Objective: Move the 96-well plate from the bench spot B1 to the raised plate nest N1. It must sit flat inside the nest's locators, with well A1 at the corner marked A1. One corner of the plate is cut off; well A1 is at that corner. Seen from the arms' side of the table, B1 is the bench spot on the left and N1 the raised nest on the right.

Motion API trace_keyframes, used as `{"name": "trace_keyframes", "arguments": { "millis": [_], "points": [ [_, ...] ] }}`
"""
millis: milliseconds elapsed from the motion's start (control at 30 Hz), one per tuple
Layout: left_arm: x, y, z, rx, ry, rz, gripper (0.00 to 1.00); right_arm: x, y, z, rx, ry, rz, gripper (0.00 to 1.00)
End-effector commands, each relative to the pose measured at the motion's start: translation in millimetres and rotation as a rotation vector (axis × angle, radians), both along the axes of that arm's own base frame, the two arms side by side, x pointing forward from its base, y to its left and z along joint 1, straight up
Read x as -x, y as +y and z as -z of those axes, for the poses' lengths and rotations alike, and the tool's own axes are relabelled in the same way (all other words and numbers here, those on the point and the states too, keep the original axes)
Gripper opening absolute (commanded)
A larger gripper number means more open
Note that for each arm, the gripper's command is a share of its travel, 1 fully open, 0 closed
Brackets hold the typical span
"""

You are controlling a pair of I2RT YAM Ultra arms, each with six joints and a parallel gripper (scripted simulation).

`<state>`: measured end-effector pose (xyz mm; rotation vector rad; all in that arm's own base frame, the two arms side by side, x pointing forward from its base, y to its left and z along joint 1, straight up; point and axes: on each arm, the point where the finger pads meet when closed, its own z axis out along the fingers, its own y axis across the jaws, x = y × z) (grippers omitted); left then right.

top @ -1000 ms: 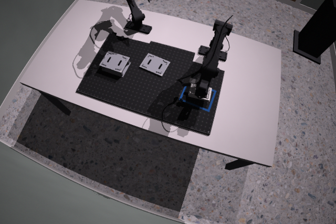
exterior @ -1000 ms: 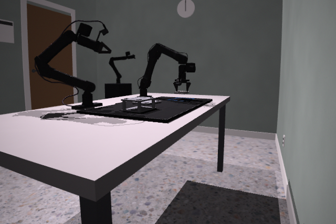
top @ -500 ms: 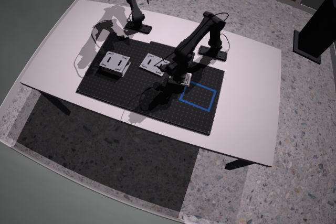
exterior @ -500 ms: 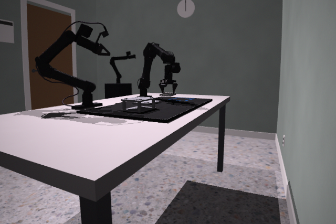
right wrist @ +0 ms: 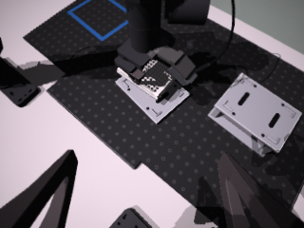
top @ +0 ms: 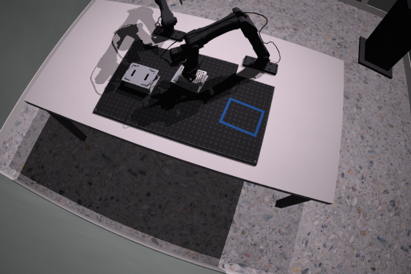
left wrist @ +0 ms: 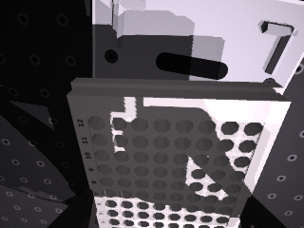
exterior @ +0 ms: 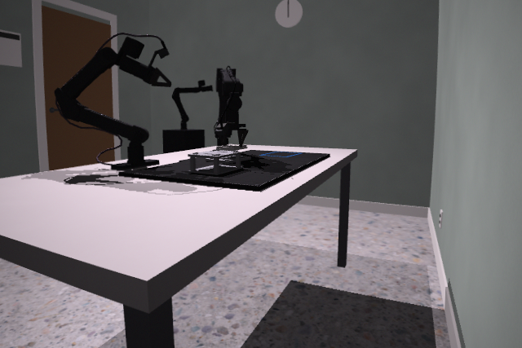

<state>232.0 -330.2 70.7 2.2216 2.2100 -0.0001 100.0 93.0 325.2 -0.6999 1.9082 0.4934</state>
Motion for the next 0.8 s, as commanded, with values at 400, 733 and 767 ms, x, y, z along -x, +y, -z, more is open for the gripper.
{"name": "trace_keyframes", "arguments": {
  "millis": [400,733,767],
  "points": [
    [5.6,-20.5,-7.3,0.003,0.005,0.130,0.78,2.0,-1.2,-3.6,-0.004,-0.001,0.001,1.00],
    [1.7,-25.1,-7.9,0.018,-0.006,0.147,0.78,2.0,-1.2,-3.6,-0.004,-0.001,0.001,1.00],
    [1.7,-25.1,-7.9,0.018,-0.006,0.147,0.78,2.0,-1.2,-3.6,-0.004,-0.001,0.001,1.00]
  ]
}}
